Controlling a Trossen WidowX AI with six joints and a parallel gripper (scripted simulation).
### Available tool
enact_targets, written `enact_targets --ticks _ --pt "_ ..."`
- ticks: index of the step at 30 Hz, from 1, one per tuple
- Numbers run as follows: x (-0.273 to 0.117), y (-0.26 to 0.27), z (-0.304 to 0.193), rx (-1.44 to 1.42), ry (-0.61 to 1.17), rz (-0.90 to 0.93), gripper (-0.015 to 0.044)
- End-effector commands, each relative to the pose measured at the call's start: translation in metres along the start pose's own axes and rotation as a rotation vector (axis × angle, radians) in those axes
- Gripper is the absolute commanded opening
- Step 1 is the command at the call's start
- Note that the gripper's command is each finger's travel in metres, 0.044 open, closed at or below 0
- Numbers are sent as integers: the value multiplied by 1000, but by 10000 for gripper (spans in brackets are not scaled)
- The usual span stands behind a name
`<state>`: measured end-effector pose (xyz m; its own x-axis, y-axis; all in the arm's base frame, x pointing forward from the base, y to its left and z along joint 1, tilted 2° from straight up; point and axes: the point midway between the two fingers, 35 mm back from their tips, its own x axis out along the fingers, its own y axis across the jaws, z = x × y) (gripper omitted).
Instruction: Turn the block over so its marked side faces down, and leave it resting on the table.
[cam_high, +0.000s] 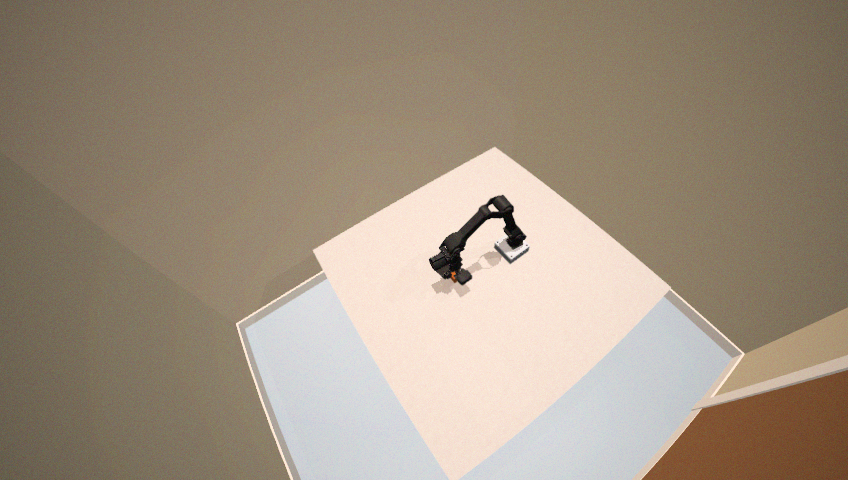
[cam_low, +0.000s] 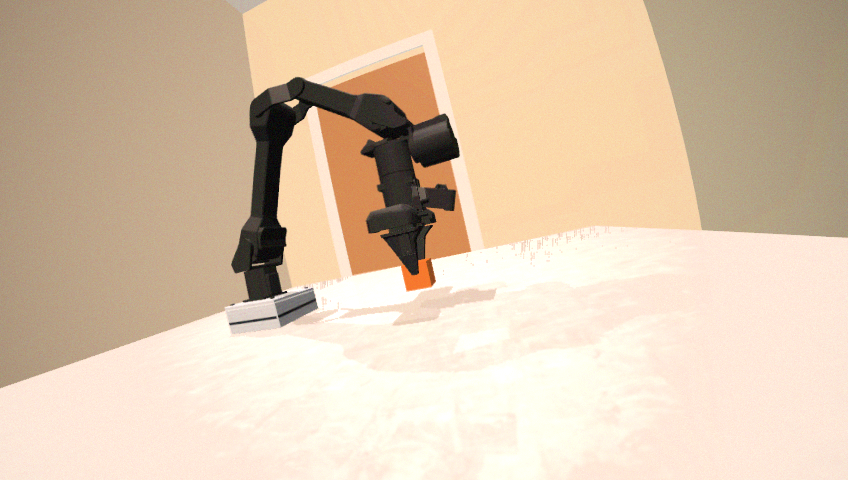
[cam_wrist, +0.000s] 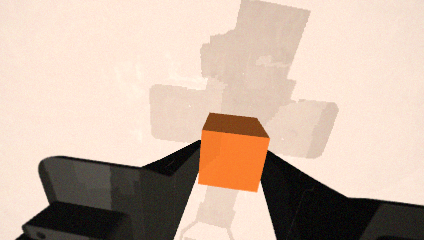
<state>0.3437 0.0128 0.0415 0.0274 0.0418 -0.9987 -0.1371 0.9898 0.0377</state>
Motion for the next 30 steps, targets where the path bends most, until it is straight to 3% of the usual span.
enact_targets --ticks 1,30 --pt "-4 -1 1 3 -14 -4 0" --pt "4 -1 -3 3 -481 -4 0"
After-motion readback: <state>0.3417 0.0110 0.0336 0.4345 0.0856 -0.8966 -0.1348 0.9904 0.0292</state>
